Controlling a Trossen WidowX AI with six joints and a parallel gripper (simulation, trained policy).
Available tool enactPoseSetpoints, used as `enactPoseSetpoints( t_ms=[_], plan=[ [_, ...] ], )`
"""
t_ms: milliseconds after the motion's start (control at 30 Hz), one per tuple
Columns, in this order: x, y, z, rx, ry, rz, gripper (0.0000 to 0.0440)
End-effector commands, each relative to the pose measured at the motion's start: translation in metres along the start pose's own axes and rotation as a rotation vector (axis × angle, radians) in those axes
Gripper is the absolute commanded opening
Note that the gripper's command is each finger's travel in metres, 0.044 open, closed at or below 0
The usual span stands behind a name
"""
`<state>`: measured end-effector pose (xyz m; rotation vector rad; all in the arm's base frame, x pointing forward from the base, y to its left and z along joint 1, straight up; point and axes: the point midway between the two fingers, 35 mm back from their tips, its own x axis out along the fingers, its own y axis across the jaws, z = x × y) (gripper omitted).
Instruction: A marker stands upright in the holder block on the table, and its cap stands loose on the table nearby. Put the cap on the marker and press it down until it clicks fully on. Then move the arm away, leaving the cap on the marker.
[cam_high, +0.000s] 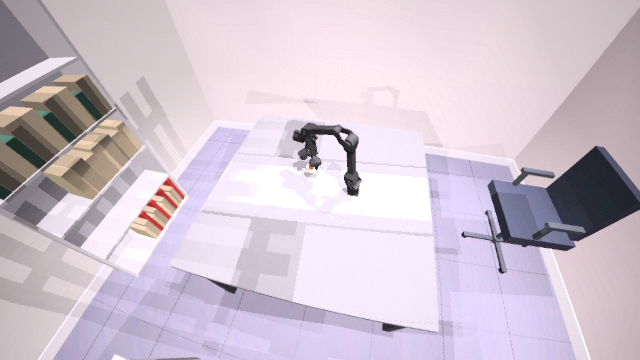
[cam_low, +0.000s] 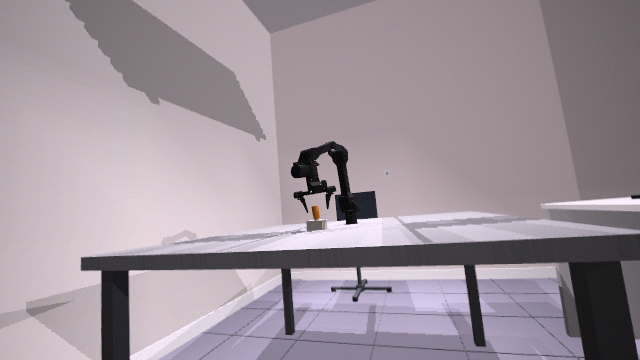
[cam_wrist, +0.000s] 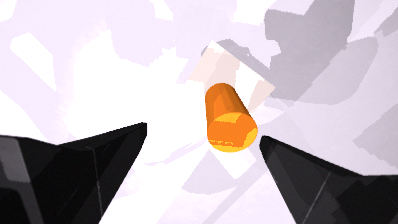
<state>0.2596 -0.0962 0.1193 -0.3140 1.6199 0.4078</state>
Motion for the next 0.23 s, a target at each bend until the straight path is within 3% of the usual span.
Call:
enactPoseSetpoints(
  t_ms=[0,200],
  plan=[
    [-0.014,-0.002,0.000,-0.011,-0.021,-0.032,0.0440],
    [-0.027,-0.003,-0.001,-0.023,-0.047,-0.067,0.0440]
  ],
)
